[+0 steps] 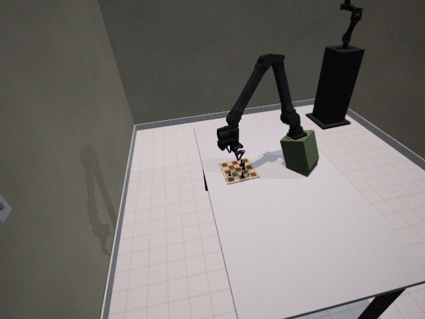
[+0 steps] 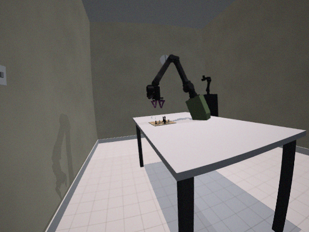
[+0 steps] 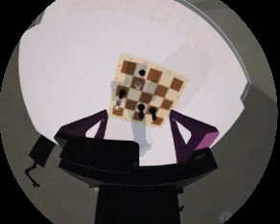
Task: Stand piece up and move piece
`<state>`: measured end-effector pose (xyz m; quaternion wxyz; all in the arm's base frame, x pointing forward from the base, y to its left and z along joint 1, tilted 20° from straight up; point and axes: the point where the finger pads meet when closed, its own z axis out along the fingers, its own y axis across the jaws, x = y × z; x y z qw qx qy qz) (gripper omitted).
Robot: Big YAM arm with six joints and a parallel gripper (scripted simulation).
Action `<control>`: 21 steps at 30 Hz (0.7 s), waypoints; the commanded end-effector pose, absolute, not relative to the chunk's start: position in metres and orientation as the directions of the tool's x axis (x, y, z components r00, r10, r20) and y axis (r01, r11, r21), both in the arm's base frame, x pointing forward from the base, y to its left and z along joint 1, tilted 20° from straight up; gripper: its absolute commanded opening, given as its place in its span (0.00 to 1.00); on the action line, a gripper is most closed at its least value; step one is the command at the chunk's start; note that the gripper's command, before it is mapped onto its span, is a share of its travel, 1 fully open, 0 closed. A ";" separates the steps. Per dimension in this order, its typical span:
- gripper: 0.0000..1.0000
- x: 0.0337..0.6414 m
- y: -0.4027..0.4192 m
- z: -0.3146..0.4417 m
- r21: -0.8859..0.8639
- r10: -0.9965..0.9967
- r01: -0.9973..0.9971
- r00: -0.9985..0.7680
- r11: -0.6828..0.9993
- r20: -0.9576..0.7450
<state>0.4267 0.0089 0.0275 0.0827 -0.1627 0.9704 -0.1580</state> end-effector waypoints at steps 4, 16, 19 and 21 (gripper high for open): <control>1.00 0.426 0.010 0.032 -0.337 -0.353 -0.297 -0.928 0.894 -0.119; 1.00 0.434 -0.005 -0.009 -0.333 -0.344 -0.293 -0.933 0.896 -0.107; 1.00 0.437 -0.011 -0.030 -0.334 -0.344 -0.293 -0.933 0.896 -0.106; 0.33 0.437 -0.012 -0.030 -0.334 -0.344 -0.293 -0.933 0.896 -0.106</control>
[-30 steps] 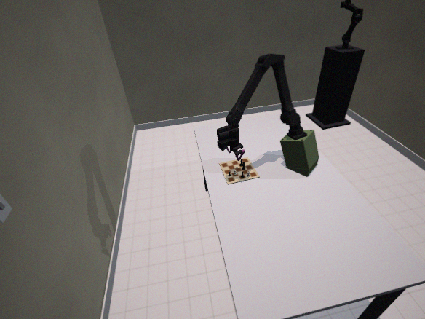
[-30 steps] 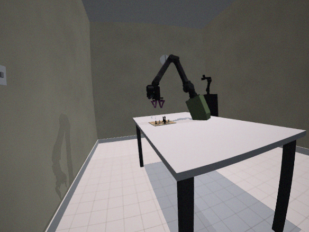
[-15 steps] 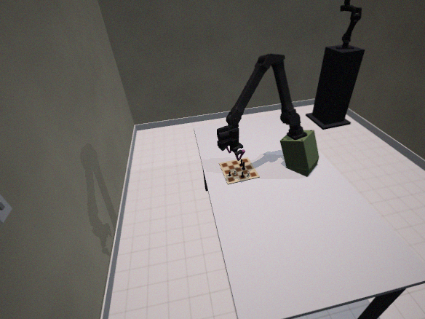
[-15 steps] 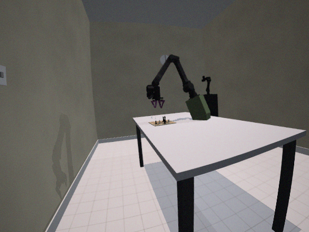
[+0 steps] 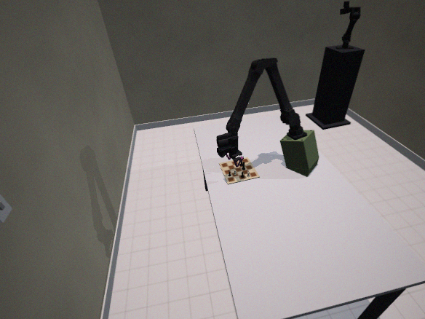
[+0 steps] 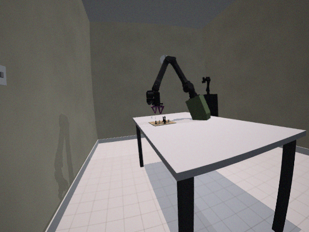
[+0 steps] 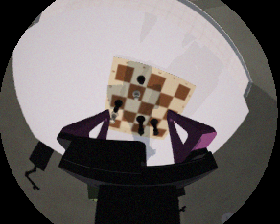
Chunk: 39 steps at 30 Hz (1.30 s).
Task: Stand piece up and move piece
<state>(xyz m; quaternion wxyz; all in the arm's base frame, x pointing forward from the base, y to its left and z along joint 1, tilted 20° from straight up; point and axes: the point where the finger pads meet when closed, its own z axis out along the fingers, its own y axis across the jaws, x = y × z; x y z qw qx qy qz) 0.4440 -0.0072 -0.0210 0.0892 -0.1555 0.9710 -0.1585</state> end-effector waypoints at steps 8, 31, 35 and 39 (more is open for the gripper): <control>0.33 0.458 -0.002 -0.004 -0.347 -0.358 -0.285 -0.918 0.893 -0.168; 0.33 0.448 -0.006 -0.018 -0.339 -0.351 -0.291 -0.927 0.894 -0.130; 0.33 0.448 -0.006 -0.018 -0.339 -0.351 -0.291 -0.927 0.894 -0.130; 0.33 0.448 -0.007 -0.019 -0.339 -0.351 -0.292 -0.927 0.894 -0.130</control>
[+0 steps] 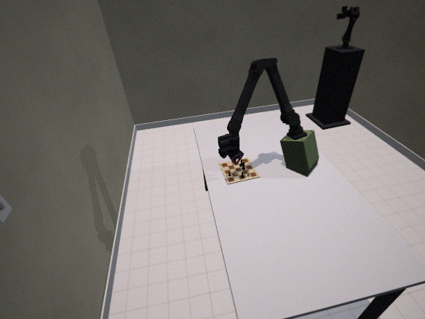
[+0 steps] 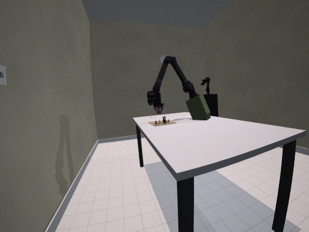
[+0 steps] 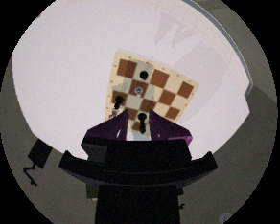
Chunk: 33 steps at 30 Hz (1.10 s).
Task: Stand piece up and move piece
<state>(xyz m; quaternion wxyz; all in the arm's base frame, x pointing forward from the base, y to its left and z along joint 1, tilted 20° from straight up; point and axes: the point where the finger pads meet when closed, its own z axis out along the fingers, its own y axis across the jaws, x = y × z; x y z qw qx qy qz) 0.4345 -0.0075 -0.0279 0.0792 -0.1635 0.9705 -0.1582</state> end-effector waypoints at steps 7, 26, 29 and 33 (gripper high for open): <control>0.33 0.448 -0.011 -0.027 -0.338 -0.345 -0.288 -0.931 0.896 -0.123; 0.33 0.451 -0.018 -0.047 -0.338 -0.344 -0.287 -0.931 0.897 -0.123; 0.33 0.454 -0.019 -0.051 -0.338 -0.345 -0.286 -0.930 0.896 -0.125; 0.33 0.455 -0.019 -0.054 -0.339 -0.346 -0.287 -0.929 0.896 -0.127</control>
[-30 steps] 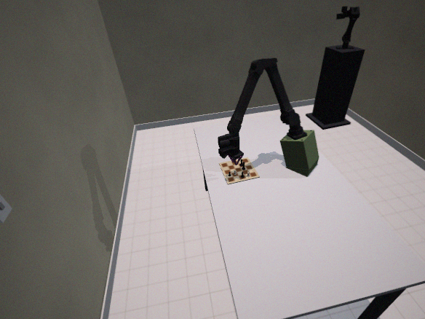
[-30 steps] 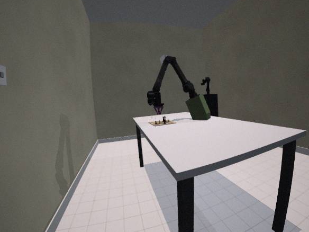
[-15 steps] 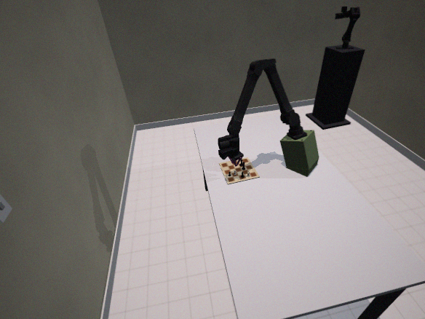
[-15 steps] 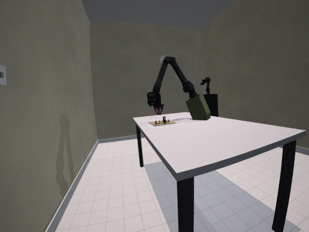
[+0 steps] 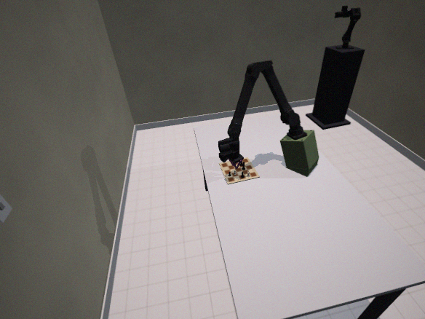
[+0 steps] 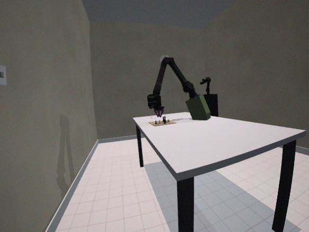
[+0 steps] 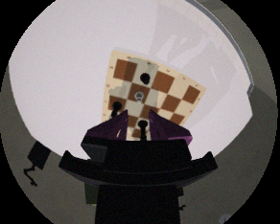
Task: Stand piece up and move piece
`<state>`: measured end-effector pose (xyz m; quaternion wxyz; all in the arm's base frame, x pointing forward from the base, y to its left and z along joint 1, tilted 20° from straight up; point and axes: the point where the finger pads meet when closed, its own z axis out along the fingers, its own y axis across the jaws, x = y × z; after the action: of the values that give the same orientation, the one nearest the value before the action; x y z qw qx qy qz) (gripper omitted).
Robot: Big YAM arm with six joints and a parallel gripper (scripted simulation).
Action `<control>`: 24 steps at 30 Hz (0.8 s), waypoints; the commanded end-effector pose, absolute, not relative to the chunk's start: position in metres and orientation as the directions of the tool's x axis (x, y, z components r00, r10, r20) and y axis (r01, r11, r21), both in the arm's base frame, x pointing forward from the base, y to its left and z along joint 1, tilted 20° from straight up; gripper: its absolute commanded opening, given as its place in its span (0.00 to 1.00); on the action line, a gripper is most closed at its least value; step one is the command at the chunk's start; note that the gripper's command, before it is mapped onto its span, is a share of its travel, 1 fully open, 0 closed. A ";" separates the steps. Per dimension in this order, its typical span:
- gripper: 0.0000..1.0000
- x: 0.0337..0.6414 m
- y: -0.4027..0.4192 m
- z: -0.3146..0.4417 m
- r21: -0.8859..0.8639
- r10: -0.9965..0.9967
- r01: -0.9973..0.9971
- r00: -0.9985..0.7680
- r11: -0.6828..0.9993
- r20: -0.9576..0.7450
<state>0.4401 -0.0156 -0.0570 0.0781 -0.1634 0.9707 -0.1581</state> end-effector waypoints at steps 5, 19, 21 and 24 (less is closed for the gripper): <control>0.33 0.460 -0.022 -0.059 -0.341 -0.344 -0.283 -0.929 0.897 -0.133; 0.33 0.463 -0.024 -0.070 -0.341 -0.345 -0.284 -0.929 0.896 -0.134; 0.33 0.462 -0.025 -0.071 -0.340 -0.344 -0.285 -0.930 0.896 -0.129; 0.33 0.463 -0.023 -0.071 -0.340 -0.348 -0.287 -0.928 0.895 -0.131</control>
<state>0.4426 -0.0219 -0.0769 0.0772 -0.1642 0.9706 -0.1582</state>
